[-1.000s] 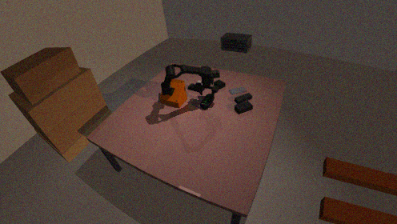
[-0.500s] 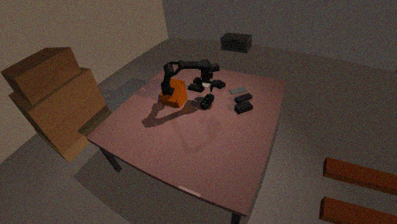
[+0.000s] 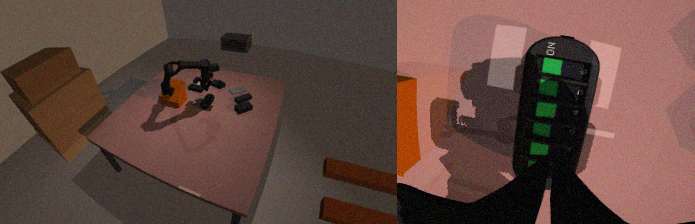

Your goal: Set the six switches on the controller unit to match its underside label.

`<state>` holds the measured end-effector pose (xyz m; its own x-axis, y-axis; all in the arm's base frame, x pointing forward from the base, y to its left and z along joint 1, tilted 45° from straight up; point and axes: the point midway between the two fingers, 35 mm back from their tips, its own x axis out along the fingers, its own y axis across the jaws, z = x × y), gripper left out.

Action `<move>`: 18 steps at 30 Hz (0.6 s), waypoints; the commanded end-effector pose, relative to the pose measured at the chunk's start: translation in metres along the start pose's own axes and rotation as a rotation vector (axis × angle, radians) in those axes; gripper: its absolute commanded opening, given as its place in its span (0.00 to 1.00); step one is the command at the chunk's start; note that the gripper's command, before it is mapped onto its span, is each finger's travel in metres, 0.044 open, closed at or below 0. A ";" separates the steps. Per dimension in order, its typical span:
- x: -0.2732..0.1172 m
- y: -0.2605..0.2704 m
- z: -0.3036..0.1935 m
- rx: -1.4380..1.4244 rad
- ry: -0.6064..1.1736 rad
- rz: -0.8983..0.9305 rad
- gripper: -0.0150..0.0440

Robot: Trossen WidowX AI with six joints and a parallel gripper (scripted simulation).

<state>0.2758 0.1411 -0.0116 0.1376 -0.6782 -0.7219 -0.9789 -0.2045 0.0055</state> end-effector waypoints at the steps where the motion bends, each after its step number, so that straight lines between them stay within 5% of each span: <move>1: 0.000 0.000 0.000 0.005 -0.002 0.003 0.25; 6: 0.000 0.000 0.000 0.005 -0.002 0.003 0.25; 18: 0.000 0.000 0.000 0.000 0.000 0.000 0.79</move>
<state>0.2756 0.1411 -0.0116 0.1363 -0.6781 -0.7222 -0.9791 -0.2034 0.0062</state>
